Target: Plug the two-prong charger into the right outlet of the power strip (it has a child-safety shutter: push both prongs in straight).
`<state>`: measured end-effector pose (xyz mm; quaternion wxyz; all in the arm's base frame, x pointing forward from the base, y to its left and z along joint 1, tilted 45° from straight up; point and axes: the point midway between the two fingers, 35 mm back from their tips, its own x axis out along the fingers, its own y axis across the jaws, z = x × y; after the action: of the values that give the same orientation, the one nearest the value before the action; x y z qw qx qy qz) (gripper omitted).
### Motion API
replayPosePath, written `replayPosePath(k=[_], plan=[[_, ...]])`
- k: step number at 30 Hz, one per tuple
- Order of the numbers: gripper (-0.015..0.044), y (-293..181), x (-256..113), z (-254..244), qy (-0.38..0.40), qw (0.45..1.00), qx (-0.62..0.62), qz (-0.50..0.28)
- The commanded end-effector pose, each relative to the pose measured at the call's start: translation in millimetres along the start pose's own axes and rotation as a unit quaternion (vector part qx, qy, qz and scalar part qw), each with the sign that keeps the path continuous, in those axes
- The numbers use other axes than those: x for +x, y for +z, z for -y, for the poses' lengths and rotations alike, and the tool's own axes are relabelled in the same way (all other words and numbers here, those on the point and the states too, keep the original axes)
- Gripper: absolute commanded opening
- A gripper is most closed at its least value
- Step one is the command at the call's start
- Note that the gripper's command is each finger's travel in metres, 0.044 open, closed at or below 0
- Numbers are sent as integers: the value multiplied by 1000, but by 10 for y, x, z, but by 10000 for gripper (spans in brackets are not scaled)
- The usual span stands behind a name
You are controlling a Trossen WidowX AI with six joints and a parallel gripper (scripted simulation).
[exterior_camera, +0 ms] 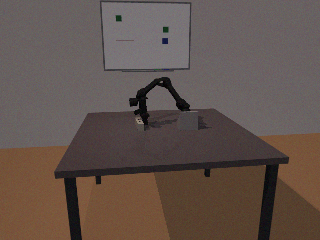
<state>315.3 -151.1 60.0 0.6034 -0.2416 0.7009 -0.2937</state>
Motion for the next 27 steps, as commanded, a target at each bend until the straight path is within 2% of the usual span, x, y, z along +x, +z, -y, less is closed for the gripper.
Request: replayPosePath(k=[1, 27], plan=[[0, 74, -13, 12, 0, 1000, 10, 10], [0, 40, -10, 11, 0, 1000, 10, 10]])
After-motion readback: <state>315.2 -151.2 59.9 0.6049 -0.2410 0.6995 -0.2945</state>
